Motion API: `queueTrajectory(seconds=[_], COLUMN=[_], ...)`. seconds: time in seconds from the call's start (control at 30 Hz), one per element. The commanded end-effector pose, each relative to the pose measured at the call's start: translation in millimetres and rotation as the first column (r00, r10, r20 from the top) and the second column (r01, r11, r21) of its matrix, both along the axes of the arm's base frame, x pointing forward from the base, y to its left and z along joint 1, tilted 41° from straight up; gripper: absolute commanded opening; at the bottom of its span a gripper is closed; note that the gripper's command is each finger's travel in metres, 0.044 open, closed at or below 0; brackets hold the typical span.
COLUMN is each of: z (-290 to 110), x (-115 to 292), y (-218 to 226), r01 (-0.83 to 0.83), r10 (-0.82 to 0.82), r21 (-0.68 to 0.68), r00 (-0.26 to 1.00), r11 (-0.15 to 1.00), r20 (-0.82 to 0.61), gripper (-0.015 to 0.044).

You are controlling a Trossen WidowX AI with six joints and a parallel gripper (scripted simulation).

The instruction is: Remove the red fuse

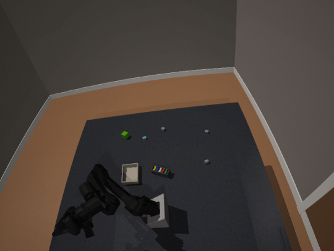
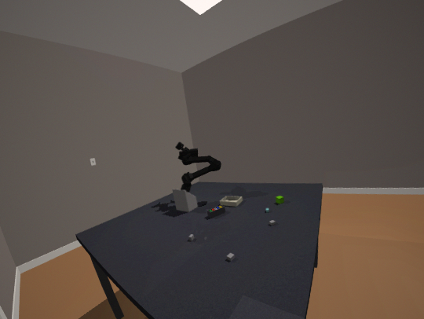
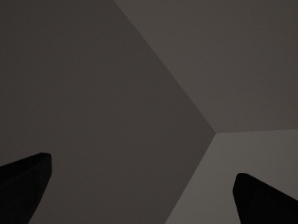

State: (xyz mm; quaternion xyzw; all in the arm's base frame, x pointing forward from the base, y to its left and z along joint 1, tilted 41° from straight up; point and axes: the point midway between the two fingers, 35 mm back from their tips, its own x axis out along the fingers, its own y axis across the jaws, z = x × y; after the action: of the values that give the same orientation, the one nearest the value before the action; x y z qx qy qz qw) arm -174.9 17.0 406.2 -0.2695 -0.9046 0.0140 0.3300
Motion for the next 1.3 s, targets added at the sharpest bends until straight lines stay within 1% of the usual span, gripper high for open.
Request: queueTrajectory(seconds=[0.0,0.1,0.2,0.3,0.4,0.5,0.6,0.73,0.93,1.07,1.27], z=[0,1,1,-3,-11,-22,-36,-57,-87,-108,-138], x=[-1,-9,-24,-36,-42,-40,-32,-10,28,56,97], y=[-1,-16,-51,-93,-137,-181,-225,-277,-330,-355,-385], r01=[-0.001,-0.019,-0.07,-0.139,-0.221,-0.292,-0.344,-0.38,-0.354,-0.318,-0.19], r10=[0.001,0.015,0.036,0.048,0.068,0.085,0.104,0.159,0.228,0.259,0.326], r21=[0.005,0.083,0.249,0.431,0.581,0.709,0.813,0.89,0.935,0.933,0.9], r00=[1.0,0.999,0.99,0.975,0.96,0.946,0.936,0.923,0.909,0.899,0.886], r11=[1.0,0.996,0.966,0.891,0.784,0.641,0.47,0.251,-0.021,-0.166,-0.392], r20=[0.003,0.049,0.136,0.215,0.273,0.313,0.336,0.349,0.349,0.352,0.329], gripper=[0.0374,0.0295,0.0216,0.0137,0.0065,0.0065,0.0065,0.0065,0.0065,0.0065,0.0065])
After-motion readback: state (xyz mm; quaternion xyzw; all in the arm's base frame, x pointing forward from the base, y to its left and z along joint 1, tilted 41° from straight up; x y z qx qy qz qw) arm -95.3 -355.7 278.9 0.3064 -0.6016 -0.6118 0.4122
